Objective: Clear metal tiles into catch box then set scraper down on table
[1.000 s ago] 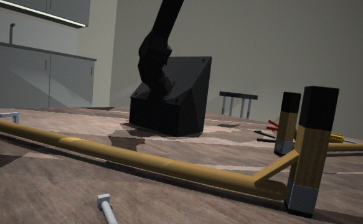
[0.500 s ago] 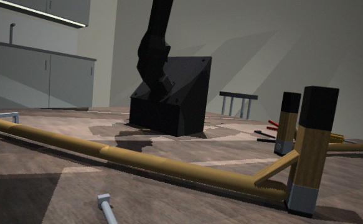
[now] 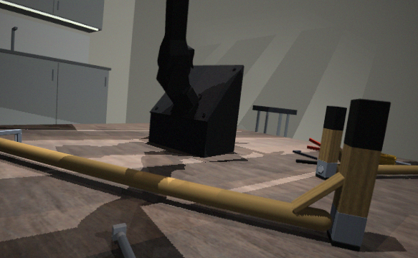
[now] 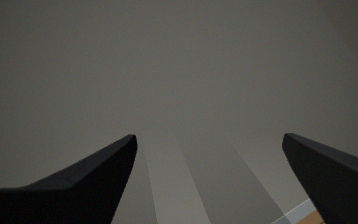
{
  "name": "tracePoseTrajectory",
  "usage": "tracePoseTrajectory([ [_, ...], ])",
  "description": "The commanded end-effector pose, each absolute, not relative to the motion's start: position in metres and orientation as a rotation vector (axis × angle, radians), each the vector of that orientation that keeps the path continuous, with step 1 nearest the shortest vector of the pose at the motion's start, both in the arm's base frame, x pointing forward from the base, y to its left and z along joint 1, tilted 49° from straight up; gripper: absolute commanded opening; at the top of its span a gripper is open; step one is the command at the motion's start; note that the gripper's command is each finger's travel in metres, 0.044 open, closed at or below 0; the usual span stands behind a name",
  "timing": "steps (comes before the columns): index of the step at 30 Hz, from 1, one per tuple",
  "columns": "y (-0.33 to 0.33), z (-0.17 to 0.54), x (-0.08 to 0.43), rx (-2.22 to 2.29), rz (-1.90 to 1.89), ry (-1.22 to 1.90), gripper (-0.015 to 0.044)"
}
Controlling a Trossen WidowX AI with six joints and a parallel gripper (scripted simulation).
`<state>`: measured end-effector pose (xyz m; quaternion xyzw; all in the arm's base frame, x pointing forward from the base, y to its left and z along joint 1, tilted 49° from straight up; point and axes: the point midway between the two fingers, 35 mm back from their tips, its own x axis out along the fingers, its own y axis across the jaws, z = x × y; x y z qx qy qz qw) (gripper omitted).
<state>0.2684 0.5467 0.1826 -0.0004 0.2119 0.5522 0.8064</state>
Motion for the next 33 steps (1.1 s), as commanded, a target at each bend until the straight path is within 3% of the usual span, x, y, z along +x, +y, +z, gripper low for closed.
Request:
tracePoseTrajectory([
  [1,0.535,0.176,0.259,-0.055,1.124,0.475,0.044],
  [33,0.415,0.114,0.191,-0.578,0.722,0.562,0.044],
])
